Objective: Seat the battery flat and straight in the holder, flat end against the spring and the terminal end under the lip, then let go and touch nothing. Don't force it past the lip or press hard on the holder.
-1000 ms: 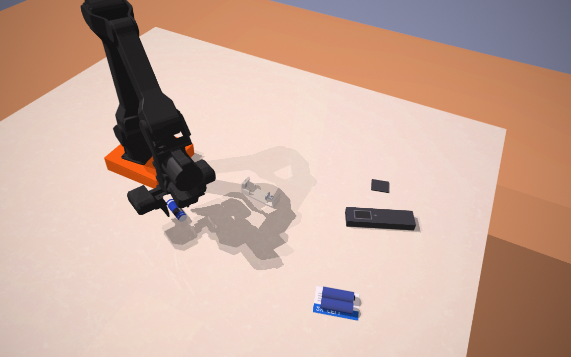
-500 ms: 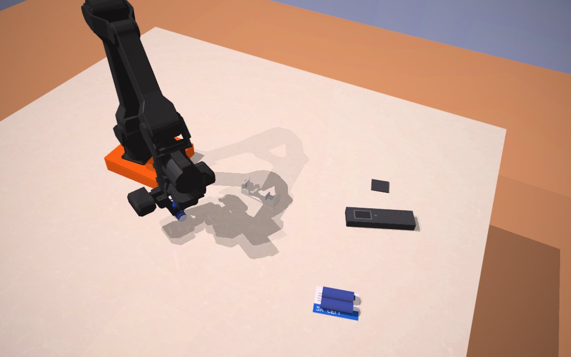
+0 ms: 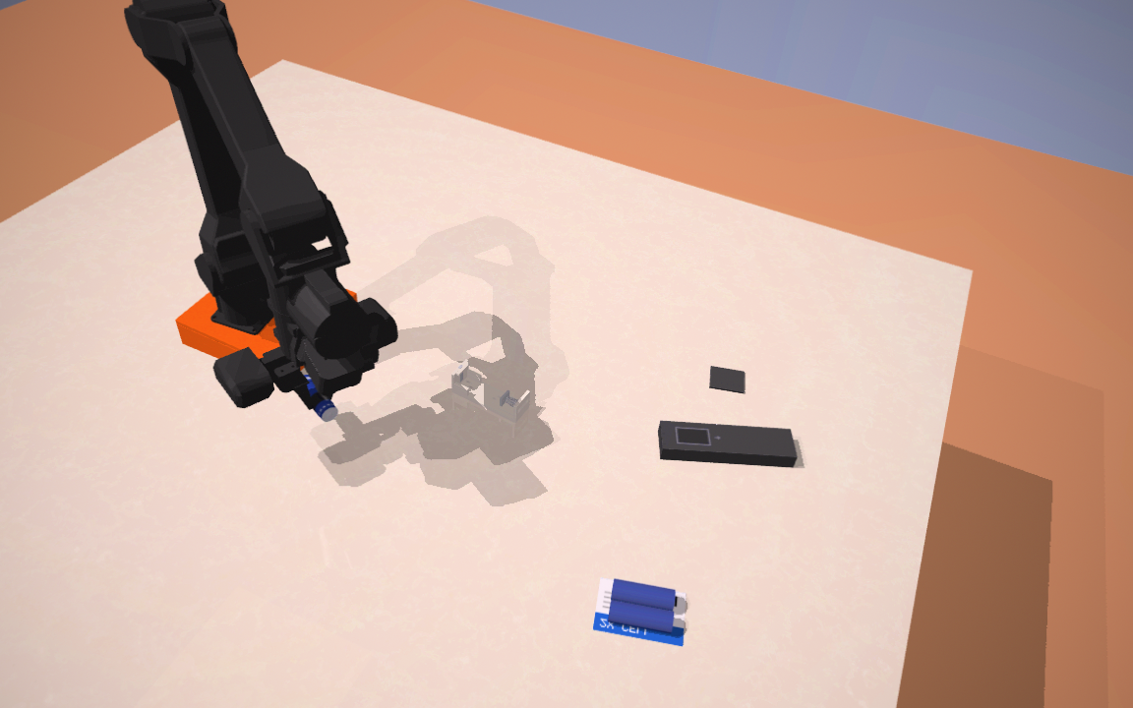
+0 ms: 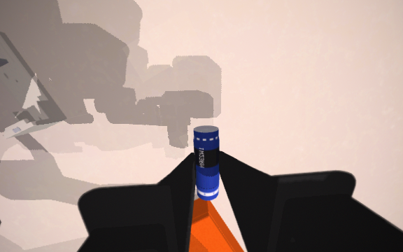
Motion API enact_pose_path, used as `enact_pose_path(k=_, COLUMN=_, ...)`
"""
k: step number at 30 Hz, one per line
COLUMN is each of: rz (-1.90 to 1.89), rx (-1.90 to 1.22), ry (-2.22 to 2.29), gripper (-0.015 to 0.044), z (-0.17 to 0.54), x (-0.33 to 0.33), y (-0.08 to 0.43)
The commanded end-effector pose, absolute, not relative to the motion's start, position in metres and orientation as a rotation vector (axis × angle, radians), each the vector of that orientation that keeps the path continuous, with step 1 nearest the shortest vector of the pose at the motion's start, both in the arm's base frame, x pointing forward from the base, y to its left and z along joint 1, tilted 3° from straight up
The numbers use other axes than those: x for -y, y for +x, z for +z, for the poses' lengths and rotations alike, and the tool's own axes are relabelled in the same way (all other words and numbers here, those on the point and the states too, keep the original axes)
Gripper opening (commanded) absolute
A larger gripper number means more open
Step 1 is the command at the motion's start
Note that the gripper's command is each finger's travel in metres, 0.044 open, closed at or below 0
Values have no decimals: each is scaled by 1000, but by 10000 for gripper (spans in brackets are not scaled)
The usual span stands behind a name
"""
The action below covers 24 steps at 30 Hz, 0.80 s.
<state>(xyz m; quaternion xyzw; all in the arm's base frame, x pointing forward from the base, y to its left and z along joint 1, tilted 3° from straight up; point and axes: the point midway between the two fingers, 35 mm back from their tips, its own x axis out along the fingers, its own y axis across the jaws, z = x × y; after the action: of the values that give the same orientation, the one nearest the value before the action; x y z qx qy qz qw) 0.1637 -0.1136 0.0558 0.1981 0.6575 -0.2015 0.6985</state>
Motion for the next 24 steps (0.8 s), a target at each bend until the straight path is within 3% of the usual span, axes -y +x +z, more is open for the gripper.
enact_pose_path(k=1, rz=-436, rx=-1466, ry=422, gripper=66, z=64, x=113, y=173)
enact_pose_path(k=24, rz=-190, rx=-1481, ry=195, gripper=66, z=95, x=11, y=312)
